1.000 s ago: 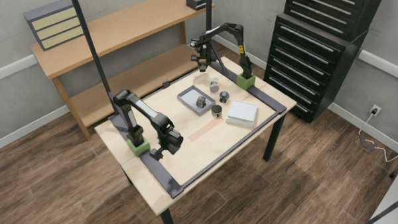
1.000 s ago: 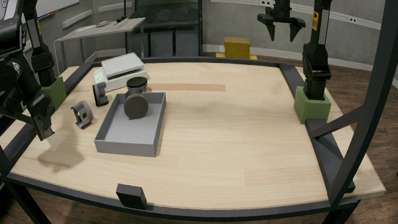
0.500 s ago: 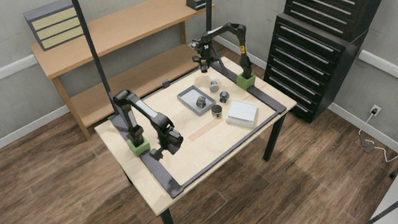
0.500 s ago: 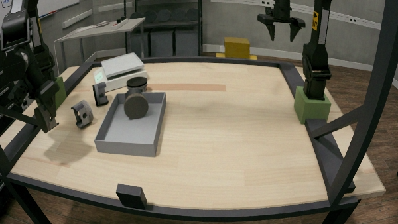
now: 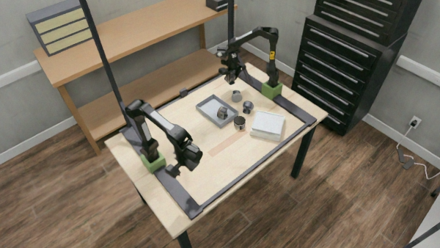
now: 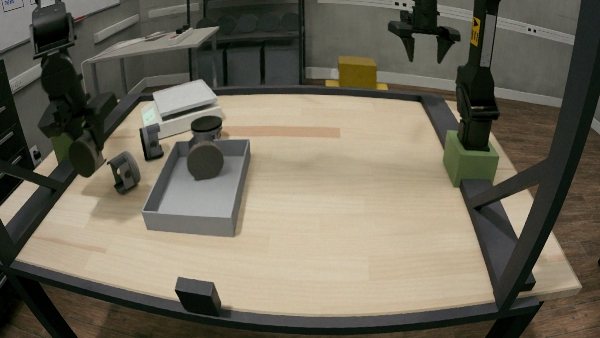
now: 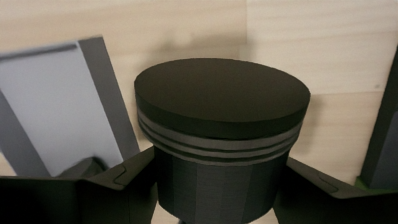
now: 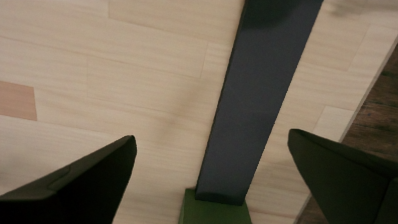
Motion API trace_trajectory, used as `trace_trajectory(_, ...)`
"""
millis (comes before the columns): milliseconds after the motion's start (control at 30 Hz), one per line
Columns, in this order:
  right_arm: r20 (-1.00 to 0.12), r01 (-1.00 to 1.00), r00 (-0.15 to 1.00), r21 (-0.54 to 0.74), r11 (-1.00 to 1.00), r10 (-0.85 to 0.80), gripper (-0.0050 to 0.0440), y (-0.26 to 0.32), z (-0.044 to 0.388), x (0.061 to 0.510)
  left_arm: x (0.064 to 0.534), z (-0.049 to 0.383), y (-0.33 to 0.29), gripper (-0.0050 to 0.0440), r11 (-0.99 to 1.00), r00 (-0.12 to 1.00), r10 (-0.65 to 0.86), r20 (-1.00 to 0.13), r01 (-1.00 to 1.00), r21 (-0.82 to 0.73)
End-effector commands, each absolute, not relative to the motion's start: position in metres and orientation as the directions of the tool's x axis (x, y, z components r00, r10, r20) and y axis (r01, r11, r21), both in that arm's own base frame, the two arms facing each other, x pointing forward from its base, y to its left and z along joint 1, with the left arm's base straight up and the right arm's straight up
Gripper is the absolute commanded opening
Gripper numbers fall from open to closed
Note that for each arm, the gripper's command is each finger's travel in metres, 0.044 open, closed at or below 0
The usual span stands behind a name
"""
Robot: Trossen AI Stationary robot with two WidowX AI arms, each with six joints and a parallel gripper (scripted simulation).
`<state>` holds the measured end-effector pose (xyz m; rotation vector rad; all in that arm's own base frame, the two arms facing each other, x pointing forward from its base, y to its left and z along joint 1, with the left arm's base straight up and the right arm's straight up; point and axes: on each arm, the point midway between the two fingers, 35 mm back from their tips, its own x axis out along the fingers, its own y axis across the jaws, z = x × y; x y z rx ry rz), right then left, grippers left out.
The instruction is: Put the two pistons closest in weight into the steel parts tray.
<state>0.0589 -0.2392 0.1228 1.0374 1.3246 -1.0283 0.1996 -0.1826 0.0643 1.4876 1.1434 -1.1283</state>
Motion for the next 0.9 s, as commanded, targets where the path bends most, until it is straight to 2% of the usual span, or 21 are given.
trace_trajectory(0,-1.000,0.970,0.005,0.000,0.243,-0.020,0.0400,-0.244,0.131,0.061,0.204,0.076,-0.163,0.0158,-0.027,0.162,0.119,-0.980,0.987,0.160)
trace_trajectory(367,-1.000,0.970,0.005,0.000,0.243,-0.020,0.0400,-0.244,0.131,0.061,0.207,0.080,-0.118,0.0158,0.210,0.137,0.130,-0.982,0.964,0.162)
trace_trajectory(867,-1.000,0.970,0.005,0.000,0.243,-0.020,0.0400,-0.244,0.131,0.061,0.212,0.087,-0.054,0.0158,0.529,0.099,0.131,-0.986,0.834,0.154)
